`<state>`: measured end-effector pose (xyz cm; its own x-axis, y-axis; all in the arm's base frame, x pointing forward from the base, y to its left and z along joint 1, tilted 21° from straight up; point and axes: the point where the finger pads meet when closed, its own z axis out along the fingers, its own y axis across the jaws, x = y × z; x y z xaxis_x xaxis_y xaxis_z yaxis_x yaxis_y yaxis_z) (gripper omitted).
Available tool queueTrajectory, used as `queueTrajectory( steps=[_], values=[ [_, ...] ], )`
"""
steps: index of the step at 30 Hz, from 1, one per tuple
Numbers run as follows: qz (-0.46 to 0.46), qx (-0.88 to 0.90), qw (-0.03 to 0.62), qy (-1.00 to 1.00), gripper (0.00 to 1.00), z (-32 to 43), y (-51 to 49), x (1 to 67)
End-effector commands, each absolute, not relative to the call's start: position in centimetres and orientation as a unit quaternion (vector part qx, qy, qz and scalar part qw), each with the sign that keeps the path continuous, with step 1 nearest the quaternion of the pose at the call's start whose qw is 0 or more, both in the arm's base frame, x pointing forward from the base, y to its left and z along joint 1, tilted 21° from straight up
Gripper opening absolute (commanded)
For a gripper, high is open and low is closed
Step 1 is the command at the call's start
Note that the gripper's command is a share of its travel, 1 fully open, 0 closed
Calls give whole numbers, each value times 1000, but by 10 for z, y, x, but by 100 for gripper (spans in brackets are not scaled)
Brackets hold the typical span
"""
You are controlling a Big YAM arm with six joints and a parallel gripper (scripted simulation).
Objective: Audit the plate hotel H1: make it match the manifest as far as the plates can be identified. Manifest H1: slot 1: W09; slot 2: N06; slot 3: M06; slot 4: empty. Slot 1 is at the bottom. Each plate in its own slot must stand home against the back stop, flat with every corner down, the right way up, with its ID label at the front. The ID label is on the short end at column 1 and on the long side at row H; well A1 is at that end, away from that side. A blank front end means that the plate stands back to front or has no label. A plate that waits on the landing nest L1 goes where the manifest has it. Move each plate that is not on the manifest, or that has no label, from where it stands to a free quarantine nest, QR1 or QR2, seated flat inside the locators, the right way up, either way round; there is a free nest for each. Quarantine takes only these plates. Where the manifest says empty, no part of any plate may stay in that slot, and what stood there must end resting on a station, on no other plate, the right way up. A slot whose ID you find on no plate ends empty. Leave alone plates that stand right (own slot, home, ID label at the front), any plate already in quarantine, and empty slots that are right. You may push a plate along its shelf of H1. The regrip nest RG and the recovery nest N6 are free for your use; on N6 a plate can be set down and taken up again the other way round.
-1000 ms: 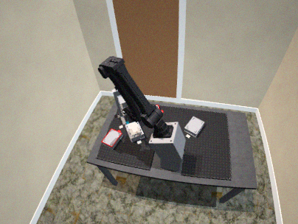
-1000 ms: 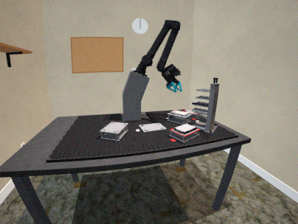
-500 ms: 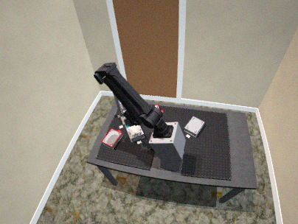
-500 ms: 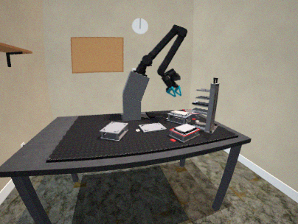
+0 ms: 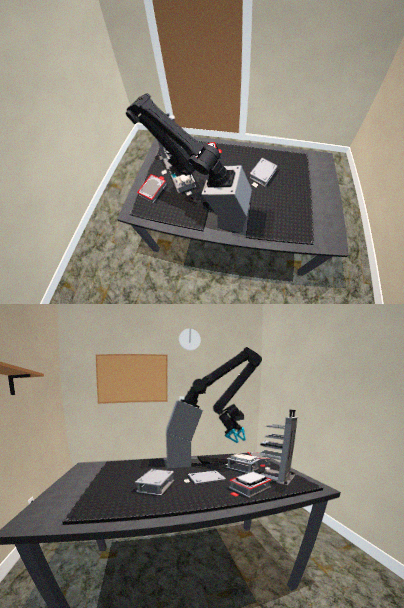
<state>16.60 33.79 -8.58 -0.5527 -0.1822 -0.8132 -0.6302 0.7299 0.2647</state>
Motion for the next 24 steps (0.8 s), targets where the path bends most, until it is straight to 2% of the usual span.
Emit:
queueTrajectory(
  steps=[1,24],
  values=[
    [289,-235,413,831,100,-81,344,167],
    [281,-238,411,834,100,-79,337,167]
  ],
)
